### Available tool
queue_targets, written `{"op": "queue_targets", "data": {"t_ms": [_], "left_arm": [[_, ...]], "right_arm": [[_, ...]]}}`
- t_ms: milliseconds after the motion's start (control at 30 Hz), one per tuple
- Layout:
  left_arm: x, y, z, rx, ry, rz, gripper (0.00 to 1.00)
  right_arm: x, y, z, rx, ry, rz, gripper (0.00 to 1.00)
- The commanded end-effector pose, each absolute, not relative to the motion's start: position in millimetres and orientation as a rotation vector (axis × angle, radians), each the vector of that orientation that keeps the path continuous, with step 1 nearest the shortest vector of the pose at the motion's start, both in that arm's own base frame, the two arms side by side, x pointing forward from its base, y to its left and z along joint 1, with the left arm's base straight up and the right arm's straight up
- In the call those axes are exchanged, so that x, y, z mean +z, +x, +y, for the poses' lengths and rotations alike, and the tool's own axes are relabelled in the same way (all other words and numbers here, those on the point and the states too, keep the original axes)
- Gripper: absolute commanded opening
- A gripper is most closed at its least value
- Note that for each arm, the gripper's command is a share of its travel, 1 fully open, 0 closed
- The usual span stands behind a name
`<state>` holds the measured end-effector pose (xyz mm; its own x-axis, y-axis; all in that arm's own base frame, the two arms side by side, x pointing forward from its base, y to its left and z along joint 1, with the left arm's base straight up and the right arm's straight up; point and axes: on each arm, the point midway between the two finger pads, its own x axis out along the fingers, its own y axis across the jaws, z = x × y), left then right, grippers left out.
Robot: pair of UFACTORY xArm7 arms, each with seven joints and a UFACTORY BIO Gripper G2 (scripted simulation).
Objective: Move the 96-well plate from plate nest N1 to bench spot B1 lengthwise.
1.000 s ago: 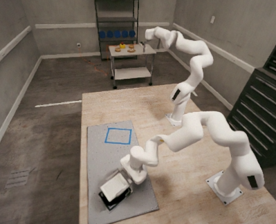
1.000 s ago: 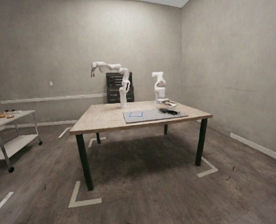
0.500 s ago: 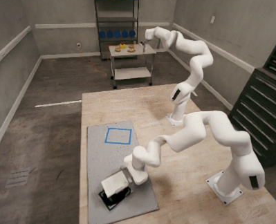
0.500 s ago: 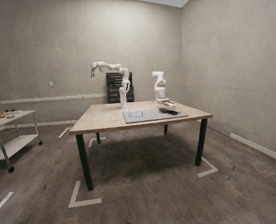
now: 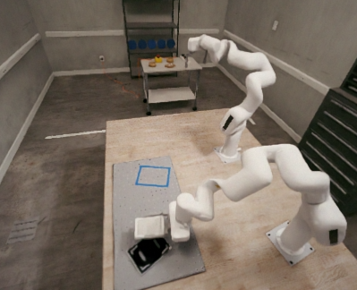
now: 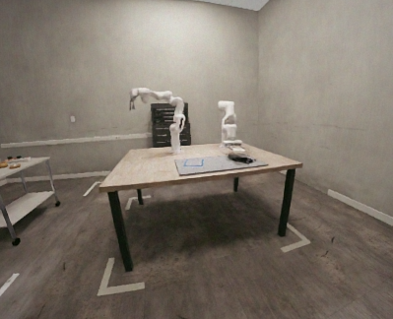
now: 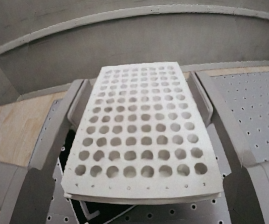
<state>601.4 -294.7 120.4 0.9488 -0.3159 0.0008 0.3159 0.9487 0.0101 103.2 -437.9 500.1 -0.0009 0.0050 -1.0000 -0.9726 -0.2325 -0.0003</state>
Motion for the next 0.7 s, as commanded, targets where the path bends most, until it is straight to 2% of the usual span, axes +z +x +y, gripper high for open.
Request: {"op": "queue_targets", "data": {"t_ms": [0,667], "left_arm": [[123,600,-304,-0.428,-0.001,-0.004,0.00],[121,577,-360,-0.498,-0.001,-0.004,0.00]], "right_arm": [[502,103,-438,1.381,-1.379,1.088,1.00],[502,103,-438,1.381,-1.379,1.088,1.00]]}}
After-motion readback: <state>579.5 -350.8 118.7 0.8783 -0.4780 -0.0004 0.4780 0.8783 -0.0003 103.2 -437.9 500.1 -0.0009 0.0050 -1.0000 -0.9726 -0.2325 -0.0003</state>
